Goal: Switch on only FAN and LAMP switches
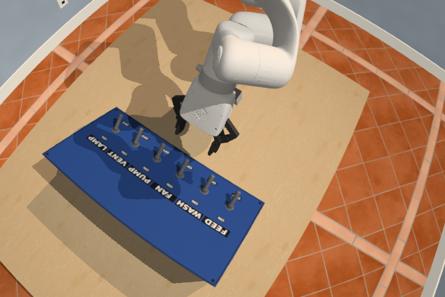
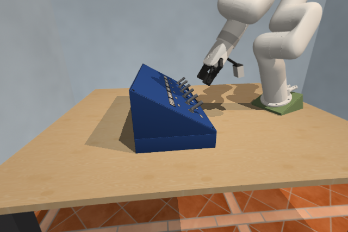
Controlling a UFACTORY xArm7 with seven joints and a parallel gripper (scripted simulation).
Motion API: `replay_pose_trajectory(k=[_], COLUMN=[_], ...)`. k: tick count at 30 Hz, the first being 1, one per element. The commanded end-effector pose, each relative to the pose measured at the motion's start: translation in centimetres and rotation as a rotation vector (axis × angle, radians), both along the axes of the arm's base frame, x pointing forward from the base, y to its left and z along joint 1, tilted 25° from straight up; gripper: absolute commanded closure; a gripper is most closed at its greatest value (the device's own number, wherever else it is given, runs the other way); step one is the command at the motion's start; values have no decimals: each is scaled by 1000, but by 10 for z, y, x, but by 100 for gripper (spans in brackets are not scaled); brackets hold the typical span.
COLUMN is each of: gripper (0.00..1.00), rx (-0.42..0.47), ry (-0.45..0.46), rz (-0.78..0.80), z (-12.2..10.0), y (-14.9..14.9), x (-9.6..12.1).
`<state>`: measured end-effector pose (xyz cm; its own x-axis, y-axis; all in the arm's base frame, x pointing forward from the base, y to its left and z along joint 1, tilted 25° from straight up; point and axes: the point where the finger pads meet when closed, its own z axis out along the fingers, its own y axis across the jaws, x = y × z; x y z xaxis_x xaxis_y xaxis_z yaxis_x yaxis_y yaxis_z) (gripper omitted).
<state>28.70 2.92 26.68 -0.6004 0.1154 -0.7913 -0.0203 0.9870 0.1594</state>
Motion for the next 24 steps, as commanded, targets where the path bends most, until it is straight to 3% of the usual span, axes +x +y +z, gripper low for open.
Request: replay_pose_trajectory(k=[1, 24], gripper=[0, 0], rx=[1, 1], ry=[-2, -2], rz=[0, 0], z=[1, -9], y=[-4, -65], x=[0, 2])
